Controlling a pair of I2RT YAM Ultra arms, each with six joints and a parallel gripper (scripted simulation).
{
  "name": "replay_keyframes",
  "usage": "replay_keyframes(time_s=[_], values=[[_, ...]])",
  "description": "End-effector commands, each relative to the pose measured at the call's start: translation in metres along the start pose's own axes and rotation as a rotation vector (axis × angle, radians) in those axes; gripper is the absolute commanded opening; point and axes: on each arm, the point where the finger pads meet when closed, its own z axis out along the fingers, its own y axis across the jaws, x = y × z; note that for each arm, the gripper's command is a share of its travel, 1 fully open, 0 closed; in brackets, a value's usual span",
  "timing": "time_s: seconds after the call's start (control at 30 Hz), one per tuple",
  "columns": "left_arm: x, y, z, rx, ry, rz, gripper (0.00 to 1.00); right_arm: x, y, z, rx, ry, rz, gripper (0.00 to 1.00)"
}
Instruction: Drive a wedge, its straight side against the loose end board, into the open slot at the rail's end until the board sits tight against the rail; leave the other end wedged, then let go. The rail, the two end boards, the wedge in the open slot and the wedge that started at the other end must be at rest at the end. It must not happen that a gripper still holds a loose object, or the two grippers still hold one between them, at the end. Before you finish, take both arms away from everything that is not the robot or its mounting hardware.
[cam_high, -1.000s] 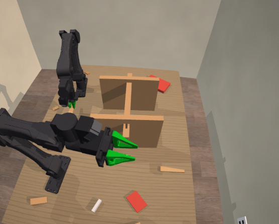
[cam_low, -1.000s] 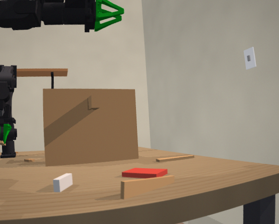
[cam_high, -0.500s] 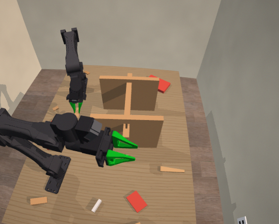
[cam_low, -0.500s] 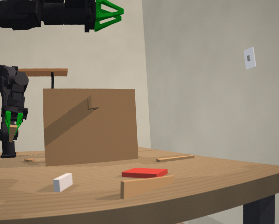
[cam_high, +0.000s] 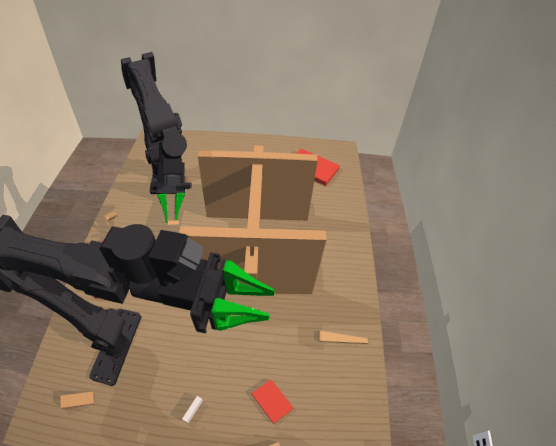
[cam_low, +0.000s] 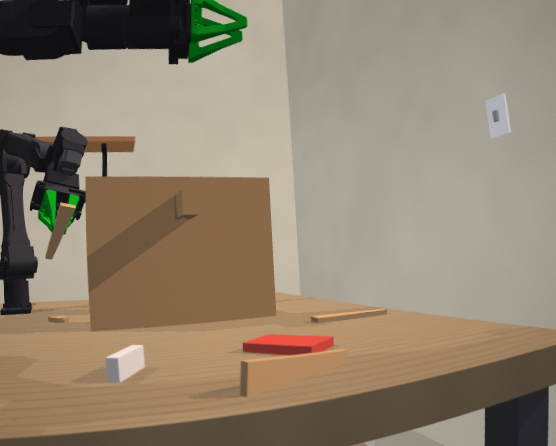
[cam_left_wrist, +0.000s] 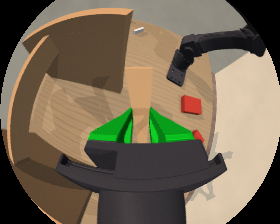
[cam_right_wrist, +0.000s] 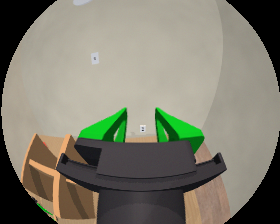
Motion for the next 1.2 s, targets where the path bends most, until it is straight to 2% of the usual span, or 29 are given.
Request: replay_keyframes(time_s=[0.0, 0.2, 0.37, 0.43, 0.53, 0.6, 0.7, 0.93, 1.03, 1.1, 1.13, 1.17], values=[[-0.056, 0.004, -0.024, 0.011, -0.197, 0.017, 0.01, -0.022, 0.001, -0.003, 0.000, -0.046, -0.007, 0.39], [-0.083, 0.030, -0.042, -0.010, -0.322, 0.003, 0.01, -0.022, 0.001, -0.003, 0.000, -0.046, -0.007, 0.39], [-0.109, 0.046, -0.070, -0.033, -0.448, 0.017, 0.01, -0.022, 0.001, -0.003, 0.000, -0.046, -0.007, 0.39], [-0.109, 0.046, -0.070, -0.033, -0.448, 0.017, 0.01, -0.022, 0.001, -0.003, 0.000, -0.046, -0.007, 0.39], [-0.111, 0.070, -0.054, -0.058, -0.462, 0.002, 0.01, -0.022, 0.001, -0.003, 0.000, -0.046, -0.007, 0.39], [-0.135, 0.077, -0.072, -0.082, -0.562, 0.043, 0.01, -0.022, 0.001, -0.003, 0.000, -0.046, -0.007, 0.39], [-0.149, 0.091, -0.083, -0.107, -0.639, 0.066, 0.01, -0.022, 0.001, -0.003, 0.000, -0.046, -0.007, 0.39], [-0.173, 0.124, -0.107, -0.164, -0.802, 0.127, 0.01, -0.022, 0.001, -0.003, 0.000, -0.046, -0.007, 0.39], [-0.174, 0.127, -0.109, -0.169, -0.820, 0.136, 0.01, -0.022, 0.001, -0.003, 0.000, -0.046, -0.007, 0.39], [-0.182, 0.136, -0.121, -0.196, -0.873, 0.166, 0.01, -0.022, 0.001, -0.003, 0.000, -0.046, -0.007, 0.39], [-0.149, 0.136, -0.082, -0.120, -0.773, 0.121, 0.01, -0.022, 0.001, -0.003, 0.000, -0.046, -0.007, 0.39], [-0.141, 0.119, -0.066, -0.004, -0.731, 0.142, 0.01, -0.022, 0.001, -0.003, 0.000, -0.046, -0.007, 0.39]])
